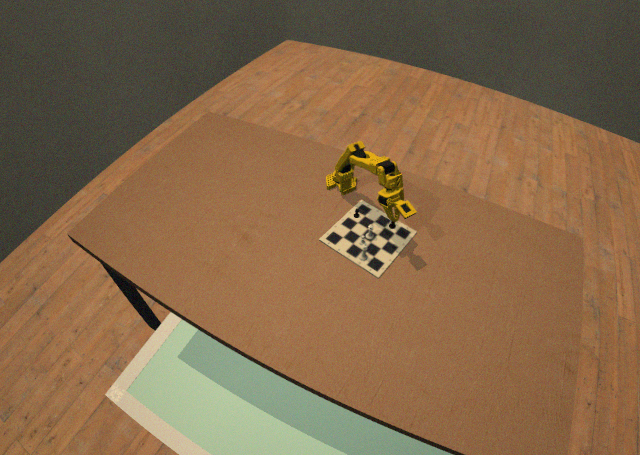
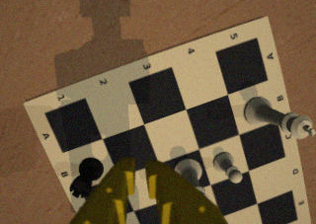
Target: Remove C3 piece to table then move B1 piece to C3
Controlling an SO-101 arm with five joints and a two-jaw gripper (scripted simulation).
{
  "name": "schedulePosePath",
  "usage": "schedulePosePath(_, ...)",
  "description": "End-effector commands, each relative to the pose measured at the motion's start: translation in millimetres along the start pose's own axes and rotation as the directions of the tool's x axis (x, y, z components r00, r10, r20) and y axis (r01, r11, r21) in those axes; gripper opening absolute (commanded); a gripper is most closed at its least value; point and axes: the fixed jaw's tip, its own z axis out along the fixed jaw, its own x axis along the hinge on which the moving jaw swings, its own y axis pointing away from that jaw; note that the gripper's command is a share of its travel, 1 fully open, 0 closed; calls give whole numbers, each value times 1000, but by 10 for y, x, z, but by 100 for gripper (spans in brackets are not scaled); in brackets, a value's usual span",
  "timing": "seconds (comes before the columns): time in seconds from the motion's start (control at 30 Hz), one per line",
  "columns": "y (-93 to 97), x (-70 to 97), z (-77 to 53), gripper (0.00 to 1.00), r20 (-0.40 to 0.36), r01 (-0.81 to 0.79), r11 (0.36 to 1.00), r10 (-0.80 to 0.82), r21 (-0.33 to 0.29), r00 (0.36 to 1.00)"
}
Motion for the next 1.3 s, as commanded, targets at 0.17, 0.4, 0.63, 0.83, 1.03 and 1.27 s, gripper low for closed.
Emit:
schedulePosePath(0.17, -36, -16, 39, 0, -30, -7, 1000, 7, 3, 1000)
schedulePosePath(0.4, -36, -16, 39, 0, -30, -7, 1000, 7, 3, 1000)
schedulePosePath(0.63, -36, -16, 39, 0, -30, -7, 1000, 7, 3, 1000)
schedulePosePath(0.83, -50, 1, 77, 0, -45, -11, 1000, 11, 5, 999)
schedulePosePath(1.03, -65, 19, 115, 0, -61, -15, 1000, 16, 6, 998)
schedulePosePath(1.27, -65, 20, 119, 0, -62, -15, 1000, 16, 6, 998)
